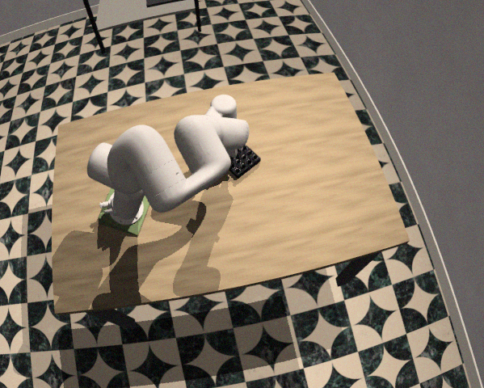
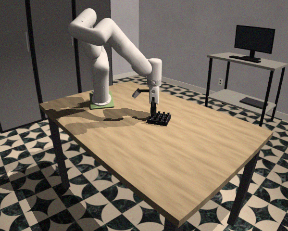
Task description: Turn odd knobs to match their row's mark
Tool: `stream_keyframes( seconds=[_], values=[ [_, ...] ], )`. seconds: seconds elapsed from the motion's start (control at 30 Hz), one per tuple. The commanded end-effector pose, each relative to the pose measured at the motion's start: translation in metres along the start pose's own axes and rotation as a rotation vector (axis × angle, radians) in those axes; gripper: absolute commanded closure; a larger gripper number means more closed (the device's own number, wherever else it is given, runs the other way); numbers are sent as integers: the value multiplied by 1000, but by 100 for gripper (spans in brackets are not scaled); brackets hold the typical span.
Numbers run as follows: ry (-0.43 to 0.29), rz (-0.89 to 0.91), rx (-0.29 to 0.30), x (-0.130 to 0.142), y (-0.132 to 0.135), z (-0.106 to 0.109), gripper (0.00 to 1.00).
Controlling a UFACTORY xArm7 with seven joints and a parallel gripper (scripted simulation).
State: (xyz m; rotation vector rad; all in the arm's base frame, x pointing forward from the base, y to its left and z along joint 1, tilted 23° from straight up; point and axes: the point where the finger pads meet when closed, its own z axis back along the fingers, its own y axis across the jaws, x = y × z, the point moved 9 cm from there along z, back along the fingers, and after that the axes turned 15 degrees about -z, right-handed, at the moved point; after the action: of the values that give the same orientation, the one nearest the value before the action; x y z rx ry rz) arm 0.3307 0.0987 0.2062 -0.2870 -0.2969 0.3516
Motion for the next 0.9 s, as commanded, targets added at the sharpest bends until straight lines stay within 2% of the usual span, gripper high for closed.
stream_keyframes(
  seconds=[0.0, 0.27, 0.3, 0.87],
  values=[
    [-3, 3, 1, 1, 0, 1, 92],
    [-3, 3, 1, 1, 0, 1, 92],
    [-3, 3, 1, 1, 0, 1, 81],
    [-3, 3, 1, 1, 0, 1, 81]
  ],
)
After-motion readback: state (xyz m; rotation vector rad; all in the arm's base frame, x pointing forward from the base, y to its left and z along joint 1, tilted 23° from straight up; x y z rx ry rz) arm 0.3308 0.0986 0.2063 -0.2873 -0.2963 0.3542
